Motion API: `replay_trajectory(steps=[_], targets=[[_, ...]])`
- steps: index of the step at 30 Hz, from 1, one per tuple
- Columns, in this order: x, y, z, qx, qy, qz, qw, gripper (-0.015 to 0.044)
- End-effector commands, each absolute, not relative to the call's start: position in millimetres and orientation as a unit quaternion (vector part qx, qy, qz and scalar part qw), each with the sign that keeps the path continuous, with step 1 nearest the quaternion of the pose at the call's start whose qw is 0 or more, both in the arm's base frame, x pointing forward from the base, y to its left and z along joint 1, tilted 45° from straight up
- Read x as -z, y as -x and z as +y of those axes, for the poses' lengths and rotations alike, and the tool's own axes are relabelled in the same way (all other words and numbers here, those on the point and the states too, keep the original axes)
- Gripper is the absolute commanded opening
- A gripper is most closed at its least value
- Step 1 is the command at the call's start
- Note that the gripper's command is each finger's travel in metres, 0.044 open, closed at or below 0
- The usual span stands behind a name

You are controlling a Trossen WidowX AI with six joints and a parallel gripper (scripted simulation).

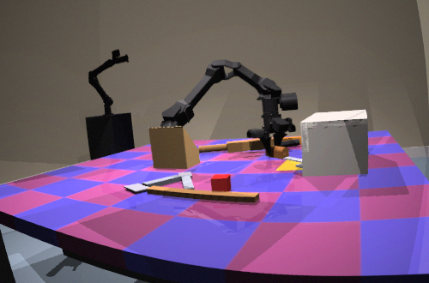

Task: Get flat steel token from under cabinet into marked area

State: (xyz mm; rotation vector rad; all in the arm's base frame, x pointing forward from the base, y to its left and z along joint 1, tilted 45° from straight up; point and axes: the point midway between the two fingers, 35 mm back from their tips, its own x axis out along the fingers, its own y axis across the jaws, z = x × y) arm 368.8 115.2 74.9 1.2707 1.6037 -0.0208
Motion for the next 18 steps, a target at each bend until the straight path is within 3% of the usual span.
replay_trajectory(steps=[1, 18], targets=[[-71, -375, 110, 0.009, -0.530, 0.668, 0.522, 0.0000], [-62, -386, 100, 0.009, -0.530, 0.668, 0.522, 0.0000]])
